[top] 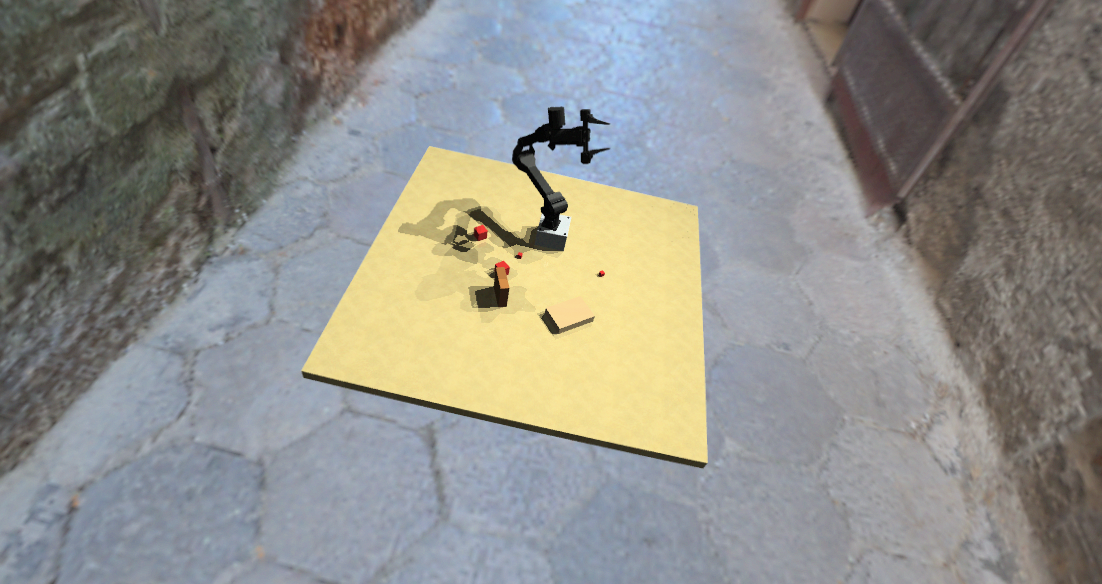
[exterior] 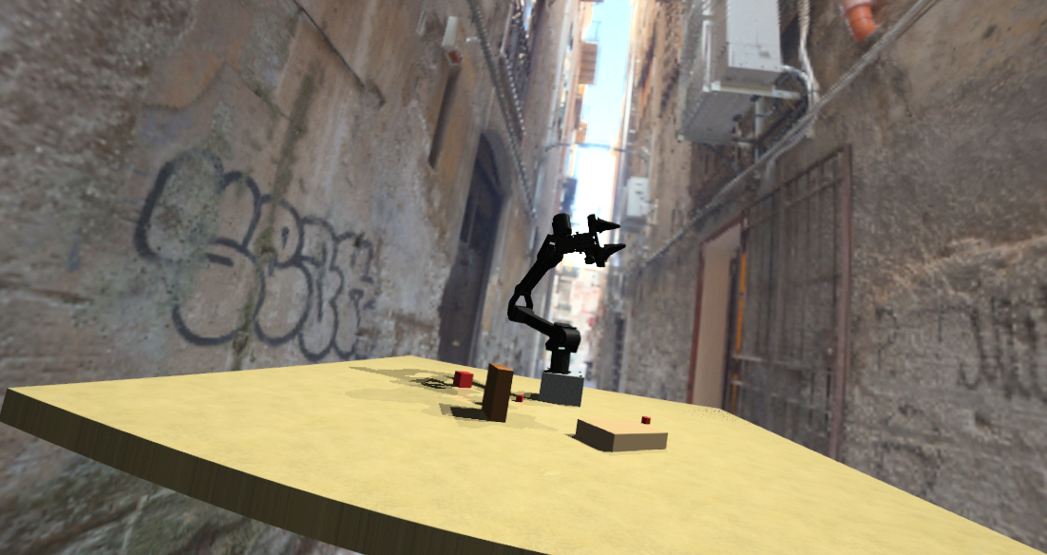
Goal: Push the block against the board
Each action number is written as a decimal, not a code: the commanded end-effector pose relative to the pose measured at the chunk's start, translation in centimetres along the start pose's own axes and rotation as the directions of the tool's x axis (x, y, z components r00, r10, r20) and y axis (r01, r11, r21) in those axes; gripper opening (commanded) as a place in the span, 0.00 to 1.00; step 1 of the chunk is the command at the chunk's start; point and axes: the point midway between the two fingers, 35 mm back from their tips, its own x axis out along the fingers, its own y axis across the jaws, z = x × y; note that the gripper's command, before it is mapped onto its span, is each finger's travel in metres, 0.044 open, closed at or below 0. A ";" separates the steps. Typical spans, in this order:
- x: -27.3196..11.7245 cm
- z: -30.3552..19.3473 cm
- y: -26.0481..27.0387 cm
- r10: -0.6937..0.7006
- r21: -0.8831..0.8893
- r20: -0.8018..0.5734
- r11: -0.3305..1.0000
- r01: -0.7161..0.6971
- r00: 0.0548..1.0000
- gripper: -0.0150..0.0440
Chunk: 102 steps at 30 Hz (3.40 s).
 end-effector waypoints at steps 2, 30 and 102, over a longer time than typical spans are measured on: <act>0.0 0.0 0.0 0.000 0.000 0.000 1.000 0.000 1.000 0.84; 3.5 -9.8 8.9 0.419 0.559 -0.243 0.797 -0.227 0.875 0.25; -15.8 -27.7 32.9 0.995 0.121 -0.077 0.067 0.990 -0.058 0.25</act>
